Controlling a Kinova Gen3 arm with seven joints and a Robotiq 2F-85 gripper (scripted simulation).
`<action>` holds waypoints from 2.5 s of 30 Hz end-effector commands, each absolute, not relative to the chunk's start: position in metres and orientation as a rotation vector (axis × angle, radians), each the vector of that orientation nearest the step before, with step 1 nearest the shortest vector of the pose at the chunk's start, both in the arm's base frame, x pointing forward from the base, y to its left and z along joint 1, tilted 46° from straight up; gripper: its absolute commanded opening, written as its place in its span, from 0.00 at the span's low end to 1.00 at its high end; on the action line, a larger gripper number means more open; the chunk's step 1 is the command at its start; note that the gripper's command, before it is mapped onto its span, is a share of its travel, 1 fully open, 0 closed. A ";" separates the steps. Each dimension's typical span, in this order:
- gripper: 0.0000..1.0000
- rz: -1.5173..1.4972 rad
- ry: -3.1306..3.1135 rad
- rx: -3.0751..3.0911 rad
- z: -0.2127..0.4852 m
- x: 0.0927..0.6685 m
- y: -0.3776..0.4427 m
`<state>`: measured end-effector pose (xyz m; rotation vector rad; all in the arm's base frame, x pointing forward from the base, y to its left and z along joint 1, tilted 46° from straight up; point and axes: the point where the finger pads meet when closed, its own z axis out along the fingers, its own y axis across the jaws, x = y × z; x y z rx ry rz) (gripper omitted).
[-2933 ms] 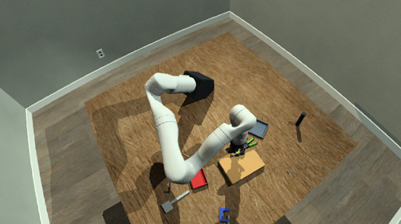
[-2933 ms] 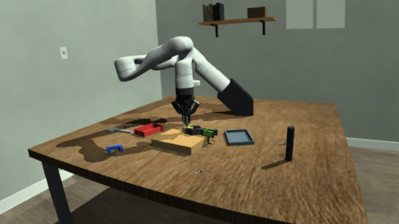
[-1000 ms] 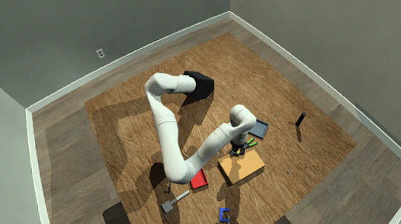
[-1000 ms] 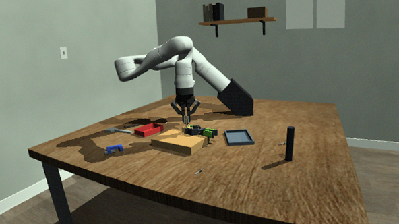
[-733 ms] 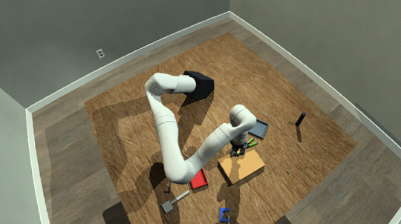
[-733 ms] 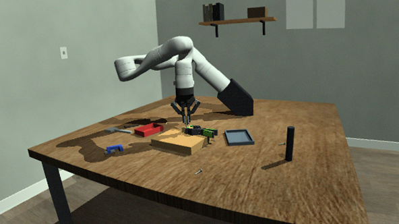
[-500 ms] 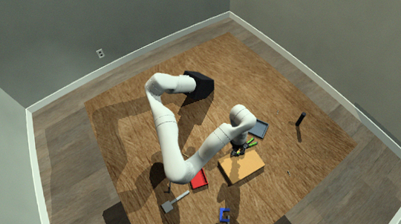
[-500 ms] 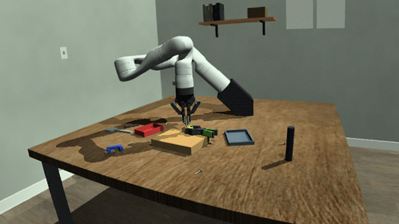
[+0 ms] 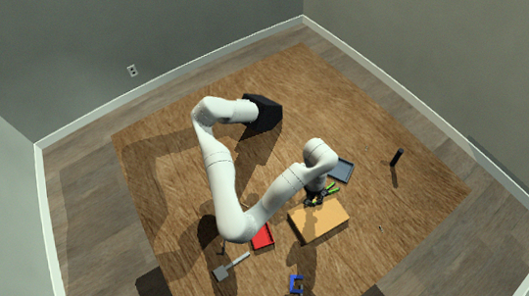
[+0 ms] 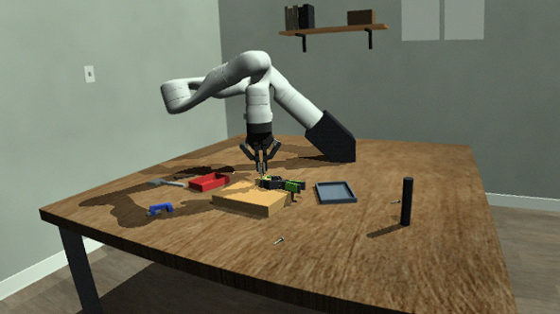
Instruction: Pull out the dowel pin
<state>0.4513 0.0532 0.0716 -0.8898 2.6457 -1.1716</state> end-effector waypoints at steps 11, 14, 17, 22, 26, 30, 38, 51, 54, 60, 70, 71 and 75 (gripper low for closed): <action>0.10 -1.149 2.653 -0.766 0.072 0.451 0.054; 0.10 -1.143 2.655 -0.733 0.072 0.451 0.054; 0.10 -1.137 2.656 -0.700 0.072 0.451 0.055; 0.10 -1.131 2.657 -0.667 0.072 0.451 0.055; 0.10 -1.123 2.658 -0.624 0.072 0.451 0.055; 0.10 -1.115 2.659 -0.581 0.072 0.451 0.055; 0.10 -1.100 2.658 -0.507 0.072 0.451 0.055; 0.10 -1.074 2.652 -0.382 0.072 0.451 0.055; 0.10 -1.067 2.650 -0.351 0.072 0.451 0.055; 0.10 -1.058 2.647 -0.310 0.072 0.451 0.055; 0.10 -1.035 2.636 -0.210 0.072 0.451 0.055; 0.10 -1.032 2.635 -0.200 0.072 0.451 0.055; 0.10 -1.027 2.633 -0.180 0.072 0.451 0.055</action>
